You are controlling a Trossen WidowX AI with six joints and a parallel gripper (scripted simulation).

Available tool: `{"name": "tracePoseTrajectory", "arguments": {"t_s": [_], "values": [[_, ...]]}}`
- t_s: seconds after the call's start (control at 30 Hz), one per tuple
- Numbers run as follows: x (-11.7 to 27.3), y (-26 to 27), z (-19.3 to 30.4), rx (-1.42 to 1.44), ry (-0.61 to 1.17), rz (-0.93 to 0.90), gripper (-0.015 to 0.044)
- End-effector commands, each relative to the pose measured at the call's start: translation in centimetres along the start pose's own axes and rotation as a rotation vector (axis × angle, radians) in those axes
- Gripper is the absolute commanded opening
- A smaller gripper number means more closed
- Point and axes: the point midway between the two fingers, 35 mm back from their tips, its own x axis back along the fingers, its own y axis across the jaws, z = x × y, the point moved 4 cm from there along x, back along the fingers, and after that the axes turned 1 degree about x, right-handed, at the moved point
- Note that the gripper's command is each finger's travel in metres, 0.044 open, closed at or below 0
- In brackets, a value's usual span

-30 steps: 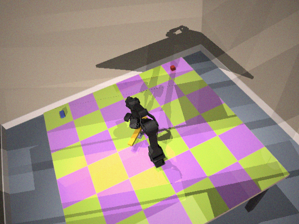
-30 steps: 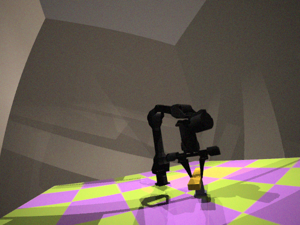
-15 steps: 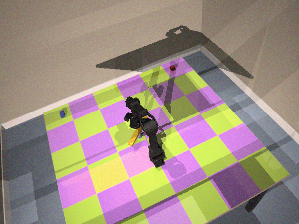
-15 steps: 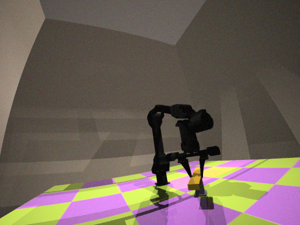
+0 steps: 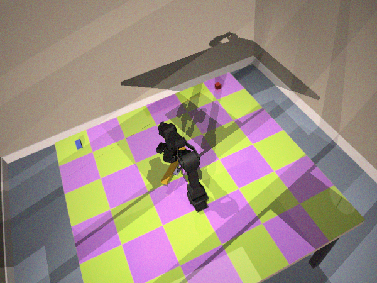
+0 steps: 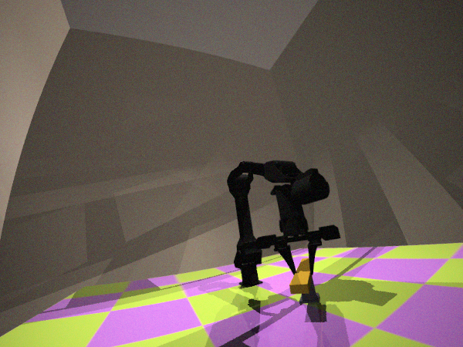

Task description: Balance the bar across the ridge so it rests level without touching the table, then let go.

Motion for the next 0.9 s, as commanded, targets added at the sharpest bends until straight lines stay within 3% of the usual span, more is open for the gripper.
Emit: {"name": "tracePoseTrajectory", "arguments": {"t_s": [0.0, 0.87], "values": [[0.00, 0.00, 0.00, 0.000, 0.000, 0.000, 0.0169], [0.00, 0.00, 0.00, 0.000, 0.000, 0.000, 0.0185]]}}
